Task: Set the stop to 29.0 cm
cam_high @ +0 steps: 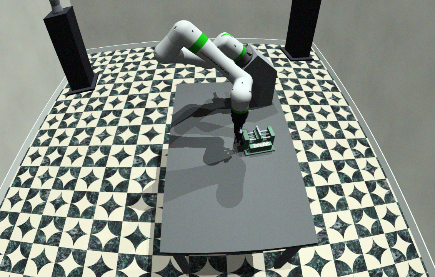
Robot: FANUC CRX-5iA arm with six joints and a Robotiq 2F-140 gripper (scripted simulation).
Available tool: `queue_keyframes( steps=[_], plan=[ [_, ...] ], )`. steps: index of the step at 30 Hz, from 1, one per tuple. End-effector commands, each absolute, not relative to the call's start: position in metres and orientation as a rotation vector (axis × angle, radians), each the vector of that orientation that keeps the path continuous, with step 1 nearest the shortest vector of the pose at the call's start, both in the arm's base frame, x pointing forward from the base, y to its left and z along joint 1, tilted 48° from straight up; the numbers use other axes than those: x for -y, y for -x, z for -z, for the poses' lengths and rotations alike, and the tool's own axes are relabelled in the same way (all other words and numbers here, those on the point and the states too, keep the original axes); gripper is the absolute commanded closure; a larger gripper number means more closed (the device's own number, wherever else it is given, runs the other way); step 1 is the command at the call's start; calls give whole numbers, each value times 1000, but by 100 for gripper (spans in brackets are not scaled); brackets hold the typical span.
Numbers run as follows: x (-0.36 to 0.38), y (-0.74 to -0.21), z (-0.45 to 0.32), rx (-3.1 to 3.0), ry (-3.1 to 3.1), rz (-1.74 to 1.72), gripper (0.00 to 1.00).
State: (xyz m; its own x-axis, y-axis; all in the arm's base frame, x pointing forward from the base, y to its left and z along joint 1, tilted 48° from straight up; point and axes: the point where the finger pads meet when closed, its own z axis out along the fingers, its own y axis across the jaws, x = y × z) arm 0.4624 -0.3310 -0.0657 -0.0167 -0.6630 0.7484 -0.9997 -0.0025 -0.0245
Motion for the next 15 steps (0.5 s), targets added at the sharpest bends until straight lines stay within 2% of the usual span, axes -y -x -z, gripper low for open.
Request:
queue_keyframes(
  steps=[1,15],
  plan=[
    [338,-463,72,1734,-1719,-799,96],
    [355,-451,87,1735,-1719,-799,96]
  ],
)
